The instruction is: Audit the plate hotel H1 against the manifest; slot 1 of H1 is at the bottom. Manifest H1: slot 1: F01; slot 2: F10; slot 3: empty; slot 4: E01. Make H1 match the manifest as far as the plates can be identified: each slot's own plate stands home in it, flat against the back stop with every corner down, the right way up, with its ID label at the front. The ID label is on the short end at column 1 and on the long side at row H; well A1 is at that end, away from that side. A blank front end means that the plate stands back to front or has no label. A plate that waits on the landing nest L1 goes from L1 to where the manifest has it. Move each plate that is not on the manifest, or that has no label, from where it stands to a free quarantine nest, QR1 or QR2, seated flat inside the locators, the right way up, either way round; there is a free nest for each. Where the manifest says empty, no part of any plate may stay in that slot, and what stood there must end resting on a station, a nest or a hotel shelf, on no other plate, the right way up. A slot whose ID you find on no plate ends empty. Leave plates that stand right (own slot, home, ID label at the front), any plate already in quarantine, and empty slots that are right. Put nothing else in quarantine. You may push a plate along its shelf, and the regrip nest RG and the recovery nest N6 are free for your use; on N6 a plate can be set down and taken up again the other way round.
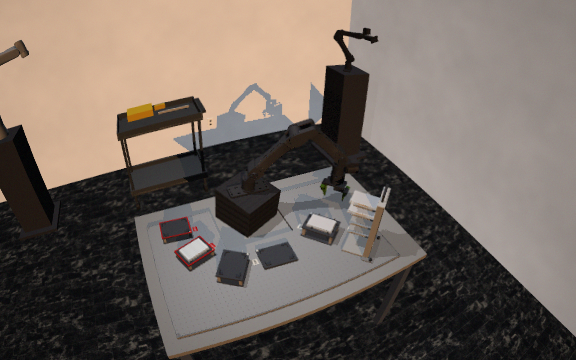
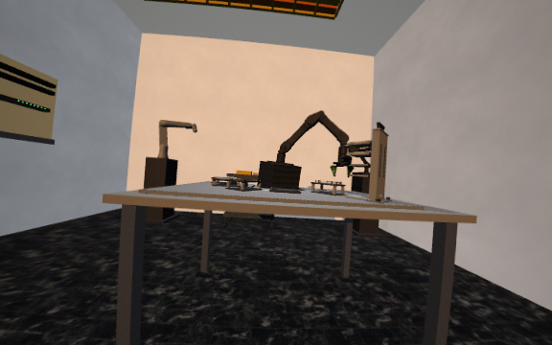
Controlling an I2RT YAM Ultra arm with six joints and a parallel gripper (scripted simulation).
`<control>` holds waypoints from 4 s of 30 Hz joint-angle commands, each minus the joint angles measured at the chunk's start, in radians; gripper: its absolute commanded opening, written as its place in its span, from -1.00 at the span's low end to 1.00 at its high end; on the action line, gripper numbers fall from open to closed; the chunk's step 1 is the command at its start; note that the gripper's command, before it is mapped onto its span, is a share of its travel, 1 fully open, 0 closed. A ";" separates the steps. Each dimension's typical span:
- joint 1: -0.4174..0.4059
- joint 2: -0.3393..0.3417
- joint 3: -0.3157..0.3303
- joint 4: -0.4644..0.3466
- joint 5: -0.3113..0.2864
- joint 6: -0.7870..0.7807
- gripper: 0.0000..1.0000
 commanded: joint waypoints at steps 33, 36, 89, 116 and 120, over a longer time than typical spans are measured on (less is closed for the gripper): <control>0.001 -0.010 0.005 0.007 -0.004 -0.001 1.00; 0.002 -0.020 0.010 -0.008 -0.004 0.000 1.00; 0.018 -0.124 0.135 -0.239 -0.003 0.016 1.00; 0.031 -0.163 0.309 -0.452 -0.001 0.029 1.00; 0.031 -0.163 0.308 -0.452 -0.001 0.029 1.00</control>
